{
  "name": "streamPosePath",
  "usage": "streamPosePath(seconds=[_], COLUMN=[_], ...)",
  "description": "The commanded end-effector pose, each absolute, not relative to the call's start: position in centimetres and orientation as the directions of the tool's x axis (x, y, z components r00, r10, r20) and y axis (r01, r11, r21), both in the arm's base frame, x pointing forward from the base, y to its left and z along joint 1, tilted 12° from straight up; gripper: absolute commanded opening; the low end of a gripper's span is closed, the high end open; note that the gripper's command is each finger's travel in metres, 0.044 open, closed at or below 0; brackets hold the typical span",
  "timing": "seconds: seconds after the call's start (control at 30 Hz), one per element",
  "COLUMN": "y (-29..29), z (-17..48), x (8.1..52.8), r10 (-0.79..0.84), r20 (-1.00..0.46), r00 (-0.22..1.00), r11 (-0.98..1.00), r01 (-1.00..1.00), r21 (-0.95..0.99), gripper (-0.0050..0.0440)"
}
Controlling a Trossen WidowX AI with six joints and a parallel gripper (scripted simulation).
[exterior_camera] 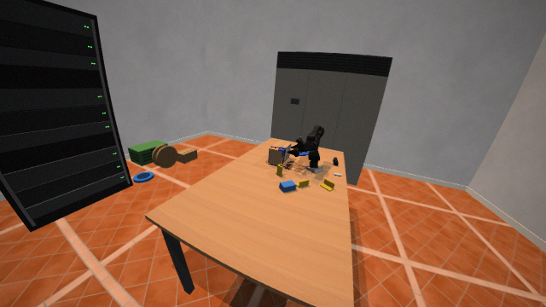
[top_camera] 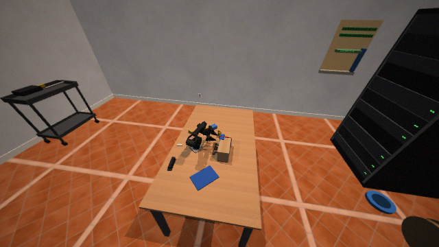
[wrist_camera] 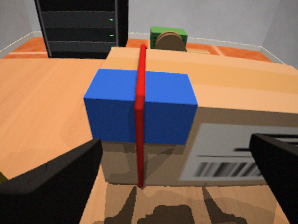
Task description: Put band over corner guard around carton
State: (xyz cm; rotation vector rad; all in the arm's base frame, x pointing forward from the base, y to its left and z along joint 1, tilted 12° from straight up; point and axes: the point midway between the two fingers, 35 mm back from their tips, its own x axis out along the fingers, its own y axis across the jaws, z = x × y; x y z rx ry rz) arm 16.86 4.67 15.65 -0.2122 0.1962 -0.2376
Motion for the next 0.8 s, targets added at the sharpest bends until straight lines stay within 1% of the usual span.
streamPosePath(seconds=[0.0,0.4,0.43,0.53,0.77], y=[4.5,4.6,4.8,4.9,4.9], z=[15.0,14.0,14.1,14.0,14.0], x=[17.1,17.3,17.5,17.6,17.6], r10=[-0.245,-0.240,-0.235,-0.231,-0.231], r20=[-0.170,-0.161,-0.157,-0.152,-0.152], r00=[0.955,0.957,0.959,0.961,0.961], r11=[0.951,0.955,0.962,0.965,0.965], r01=[0.202,0.203,0.205,0.207,0.207], r21=[-0.236,-0.216,-0.182,-0.161,-0.161], gripper=[0.0440,0.0440,0.0440,0.0440,0.0440])
